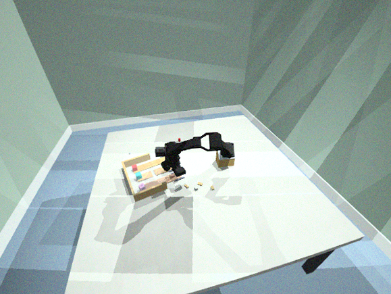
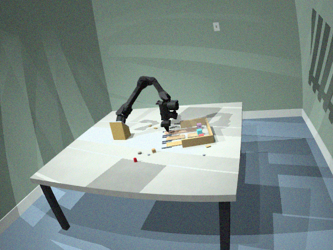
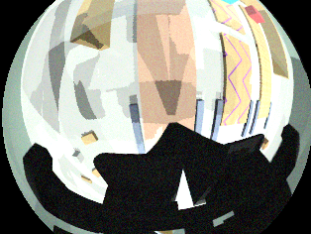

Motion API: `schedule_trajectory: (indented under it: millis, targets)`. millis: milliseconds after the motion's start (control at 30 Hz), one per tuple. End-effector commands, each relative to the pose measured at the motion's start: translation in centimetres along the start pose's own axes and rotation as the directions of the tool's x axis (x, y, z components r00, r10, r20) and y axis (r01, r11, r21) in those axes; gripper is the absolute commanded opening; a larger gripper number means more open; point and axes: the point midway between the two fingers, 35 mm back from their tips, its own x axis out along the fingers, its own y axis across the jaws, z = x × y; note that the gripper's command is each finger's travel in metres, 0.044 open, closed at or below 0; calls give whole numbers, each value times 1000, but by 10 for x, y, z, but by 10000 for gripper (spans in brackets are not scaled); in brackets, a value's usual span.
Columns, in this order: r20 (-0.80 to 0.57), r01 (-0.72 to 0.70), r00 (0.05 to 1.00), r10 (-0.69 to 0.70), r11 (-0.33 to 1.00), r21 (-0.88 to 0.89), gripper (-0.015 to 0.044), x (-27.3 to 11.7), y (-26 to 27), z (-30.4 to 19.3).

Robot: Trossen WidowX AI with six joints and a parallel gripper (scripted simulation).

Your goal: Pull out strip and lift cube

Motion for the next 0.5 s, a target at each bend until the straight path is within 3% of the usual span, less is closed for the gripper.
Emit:
schedule_trajectory:
  millis: [0,467]
  targets:
    - [-4,-8,1000,8,1000,7,0,8,2,-2]
    - [-4,-8,1000,8,1000,7,0,9,2,-2]
